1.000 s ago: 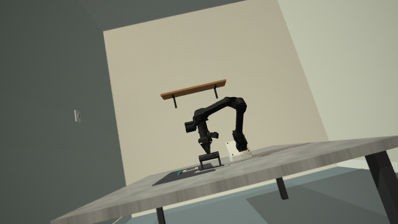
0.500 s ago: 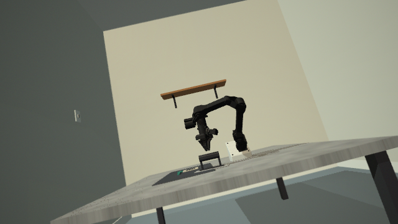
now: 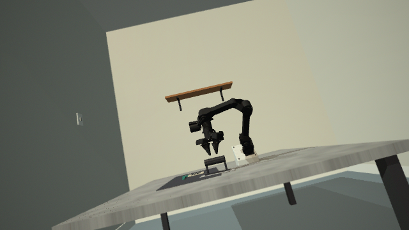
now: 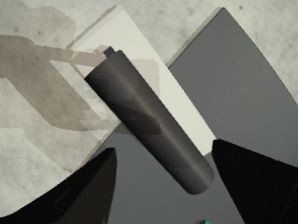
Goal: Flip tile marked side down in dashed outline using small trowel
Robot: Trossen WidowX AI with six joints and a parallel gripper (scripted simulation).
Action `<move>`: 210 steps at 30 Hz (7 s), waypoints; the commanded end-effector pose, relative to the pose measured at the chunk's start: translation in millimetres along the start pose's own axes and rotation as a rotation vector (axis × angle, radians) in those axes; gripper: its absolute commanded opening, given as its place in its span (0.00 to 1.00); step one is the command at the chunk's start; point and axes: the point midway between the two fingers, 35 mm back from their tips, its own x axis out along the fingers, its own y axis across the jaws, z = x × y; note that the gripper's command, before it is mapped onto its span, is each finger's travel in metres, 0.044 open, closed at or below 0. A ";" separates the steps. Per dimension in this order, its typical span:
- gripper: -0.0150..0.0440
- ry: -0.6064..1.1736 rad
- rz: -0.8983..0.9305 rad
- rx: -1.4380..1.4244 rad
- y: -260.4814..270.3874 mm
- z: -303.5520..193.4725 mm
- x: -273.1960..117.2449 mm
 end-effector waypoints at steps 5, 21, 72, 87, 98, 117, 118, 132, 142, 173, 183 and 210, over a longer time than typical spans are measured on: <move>0.71 0.001 0.003 0.302 0.4 -0.6 -0.4; 0.71 0.001 0.004 0.858 0.5 -1.1 -0.9; 0.71 0.006 0.009 2.545 0.7 -2.8 -2.4; 0.71 0.008 0.008 2.545 0.3 -3.4 11.2; 0.71 0.006 0.008 2.545 0.3 -3.2 28.9; 0.47 0.003 0.009 2.544 0.7 -2.1 42.4; 0.47 0.003 0.009 2.544 0.7 -2.1 42.4; 0.47 0.003 0.009 2.544 0.7 -2.1 42.4; 0.47 0.003 0.009 2.381 0.7 -2.1 42.4; 0.47 -0.001 0.008 1.457 0.7 -2.2 42.4; 0.47 -0.002 0.008 1.323 0.7 -2.1 42.4; 0.71 -0.001 0.008 1.323 0.6 -2.4 39.9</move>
